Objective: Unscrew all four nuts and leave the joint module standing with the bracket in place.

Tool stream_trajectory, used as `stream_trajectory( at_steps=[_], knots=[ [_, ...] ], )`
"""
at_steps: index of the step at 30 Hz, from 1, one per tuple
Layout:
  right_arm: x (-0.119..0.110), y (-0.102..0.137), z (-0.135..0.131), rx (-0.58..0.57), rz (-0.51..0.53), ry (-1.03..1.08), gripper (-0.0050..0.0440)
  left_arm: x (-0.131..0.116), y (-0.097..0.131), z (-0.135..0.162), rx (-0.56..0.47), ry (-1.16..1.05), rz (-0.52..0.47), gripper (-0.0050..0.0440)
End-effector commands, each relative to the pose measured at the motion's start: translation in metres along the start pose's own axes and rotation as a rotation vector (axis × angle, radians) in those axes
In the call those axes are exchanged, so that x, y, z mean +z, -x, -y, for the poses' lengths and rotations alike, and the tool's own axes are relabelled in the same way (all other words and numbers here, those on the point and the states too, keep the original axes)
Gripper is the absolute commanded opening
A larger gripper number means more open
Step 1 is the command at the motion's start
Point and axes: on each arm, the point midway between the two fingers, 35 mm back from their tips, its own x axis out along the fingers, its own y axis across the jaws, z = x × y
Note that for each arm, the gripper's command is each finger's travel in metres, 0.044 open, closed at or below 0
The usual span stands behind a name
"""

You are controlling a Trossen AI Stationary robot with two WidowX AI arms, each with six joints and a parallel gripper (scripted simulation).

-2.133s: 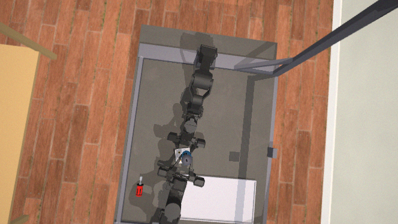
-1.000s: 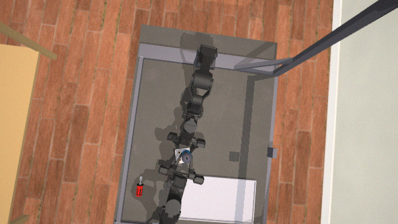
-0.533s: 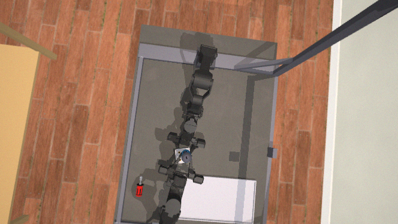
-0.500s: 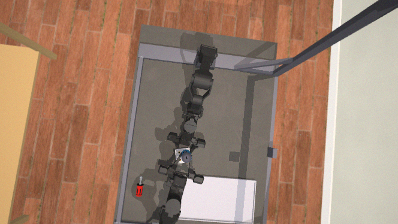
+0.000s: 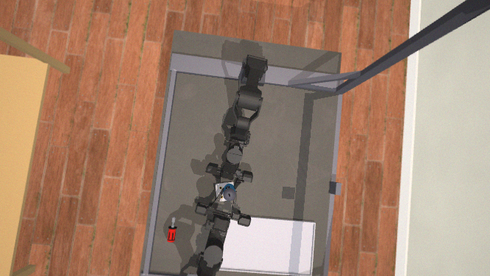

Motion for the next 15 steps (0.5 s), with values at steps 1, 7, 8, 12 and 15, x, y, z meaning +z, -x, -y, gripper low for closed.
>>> stream_trajectory(
  at_steps=[1,7,8,12,15],
  knots=[
    [0.0172,-0.0008,0.0001,-0.001,0.04,-0.002,0.024,-0.0026,0.0001,0.003,-0.005,0.004,0.011,0.0161],
    [0.0172,-0.0008,0.0001,-0.001,0.04,-0.002,0.024,-0.0032,0.0005,0.0028,-0.005,0.004,0.011,0.0161],
    [0.0172,-0.0008,0.0001,-0.001,0.04,-0.002,0.024,-0.0032,0.0005,0.0028,-0.005,0.004,0.011,0.0161],
    [0.0172,-0.0008,0.0001,-0.001,0.04,-0.002,0.024,-0.0012,-0.001,0.0028,-0.005,0.004,0.016,0.0161],
    [0.0172,-0.0008,0.0001,-0.001,0.04,-0.002,0.024,0.0067,-0.0025,0.0027,-0.006,0.006,0.032,0.0161]
  ],
)
